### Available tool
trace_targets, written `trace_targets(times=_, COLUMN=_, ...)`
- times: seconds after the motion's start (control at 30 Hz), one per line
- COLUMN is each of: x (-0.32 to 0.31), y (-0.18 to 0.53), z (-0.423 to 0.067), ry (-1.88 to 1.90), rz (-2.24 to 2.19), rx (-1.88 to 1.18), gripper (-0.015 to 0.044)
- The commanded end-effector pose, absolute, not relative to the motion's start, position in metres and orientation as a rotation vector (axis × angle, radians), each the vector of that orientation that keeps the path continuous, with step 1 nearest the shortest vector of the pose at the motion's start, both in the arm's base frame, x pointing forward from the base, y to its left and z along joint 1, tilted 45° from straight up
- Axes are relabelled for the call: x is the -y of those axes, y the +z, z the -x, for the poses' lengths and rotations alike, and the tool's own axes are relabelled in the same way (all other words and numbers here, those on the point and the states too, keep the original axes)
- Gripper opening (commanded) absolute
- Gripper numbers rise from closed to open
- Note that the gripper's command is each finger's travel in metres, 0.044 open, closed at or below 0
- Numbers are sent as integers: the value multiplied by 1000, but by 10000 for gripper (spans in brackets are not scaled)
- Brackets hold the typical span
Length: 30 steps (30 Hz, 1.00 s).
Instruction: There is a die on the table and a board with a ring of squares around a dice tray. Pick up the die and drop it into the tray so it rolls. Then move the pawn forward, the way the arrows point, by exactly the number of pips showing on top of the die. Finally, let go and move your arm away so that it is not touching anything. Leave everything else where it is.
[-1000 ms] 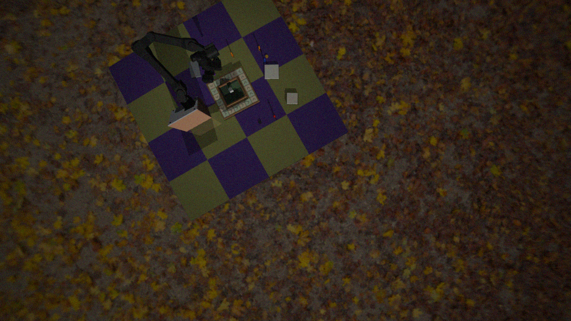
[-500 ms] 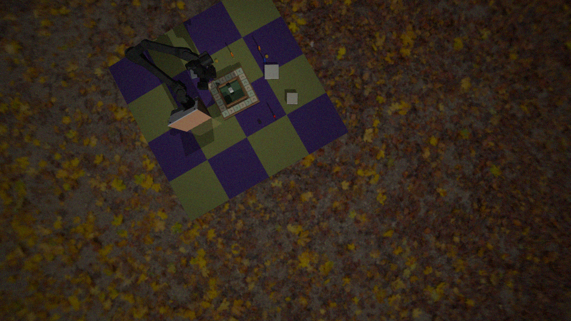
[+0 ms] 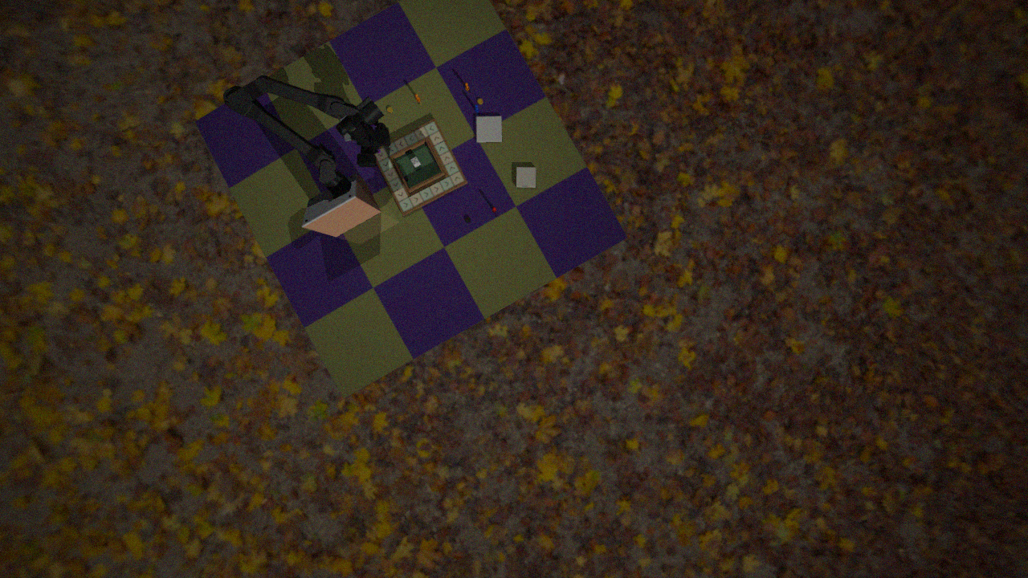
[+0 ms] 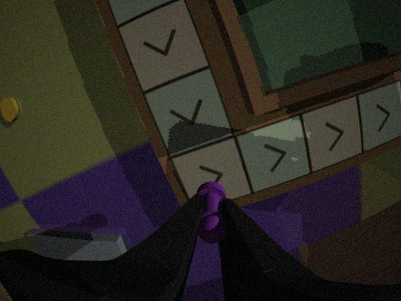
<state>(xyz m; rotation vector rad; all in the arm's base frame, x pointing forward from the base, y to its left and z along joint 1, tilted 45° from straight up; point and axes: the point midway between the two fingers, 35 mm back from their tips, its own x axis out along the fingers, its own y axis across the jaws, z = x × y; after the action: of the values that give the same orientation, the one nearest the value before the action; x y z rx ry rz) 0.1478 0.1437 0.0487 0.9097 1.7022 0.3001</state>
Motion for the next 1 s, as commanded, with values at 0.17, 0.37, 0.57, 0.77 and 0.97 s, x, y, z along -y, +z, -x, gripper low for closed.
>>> trace_targets(times=0.17, x=-152, y=39, z=-145, ry=294, rz=-912, rx=-1709, gripper=0)
trace_targets(times=0.37, x=-158, y=33, z=-144, ry=294, rz=-912, rx=-1709, gripper=0)
trace_targets(times=0.57, x=-161, y=32, z=-145, ry=303, rz=-913, rx=-1705, gripper=26)
trace_targets(times=0.77, x=-161, y=32, z=-145, ry=303, rz=-913, rx=-1705, gripper=184)
trace_targets(times=0.97, x=-143, y=48, z=-149, ry=294, rz=-907, rx=-1706, gripper=341)
